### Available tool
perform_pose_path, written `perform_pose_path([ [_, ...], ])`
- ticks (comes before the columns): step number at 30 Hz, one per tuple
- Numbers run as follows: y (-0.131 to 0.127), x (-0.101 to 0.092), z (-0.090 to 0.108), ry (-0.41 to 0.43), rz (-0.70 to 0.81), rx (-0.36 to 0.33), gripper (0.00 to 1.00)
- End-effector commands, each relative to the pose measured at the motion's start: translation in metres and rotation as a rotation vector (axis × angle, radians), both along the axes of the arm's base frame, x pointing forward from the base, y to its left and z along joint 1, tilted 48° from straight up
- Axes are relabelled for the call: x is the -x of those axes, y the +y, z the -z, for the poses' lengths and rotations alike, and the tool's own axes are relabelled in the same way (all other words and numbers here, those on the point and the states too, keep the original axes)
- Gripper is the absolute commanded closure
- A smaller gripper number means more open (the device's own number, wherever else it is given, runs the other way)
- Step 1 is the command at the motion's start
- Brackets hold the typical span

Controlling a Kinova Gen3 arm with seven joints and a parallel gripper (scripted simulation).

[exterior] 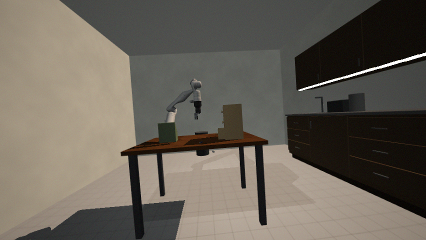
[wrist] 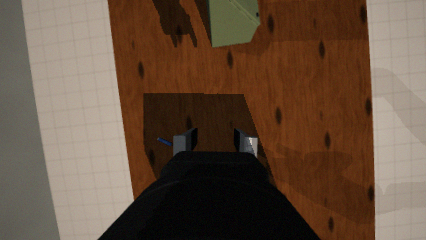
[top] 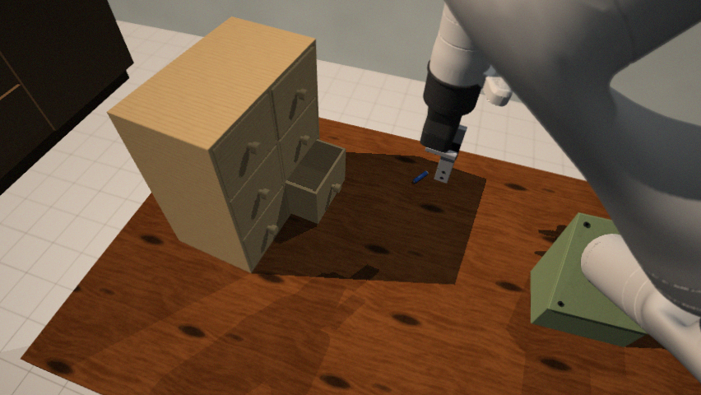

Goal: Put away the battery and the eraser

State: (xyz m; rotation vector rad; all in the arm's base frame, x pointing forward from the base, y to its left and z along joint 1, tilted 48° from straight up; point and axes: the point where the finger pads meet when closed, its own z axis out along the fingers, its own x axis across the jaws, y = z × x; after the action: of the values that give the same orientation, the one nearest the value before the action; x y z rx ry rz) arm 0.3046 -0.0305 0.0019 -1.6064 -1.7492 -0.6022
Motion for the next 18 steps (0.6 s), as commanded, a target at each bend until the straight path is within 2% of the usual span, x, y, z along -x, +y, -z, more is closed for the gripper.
perform_pose_path([
  [1, -0.0005, -0.0003, -0.0002, -0.003, 0.004, 0.001, 0.0],
  [18, 0.0032, -0.0026, 0.0032, -0.035, 0.039, 0.0, 0.0],
])
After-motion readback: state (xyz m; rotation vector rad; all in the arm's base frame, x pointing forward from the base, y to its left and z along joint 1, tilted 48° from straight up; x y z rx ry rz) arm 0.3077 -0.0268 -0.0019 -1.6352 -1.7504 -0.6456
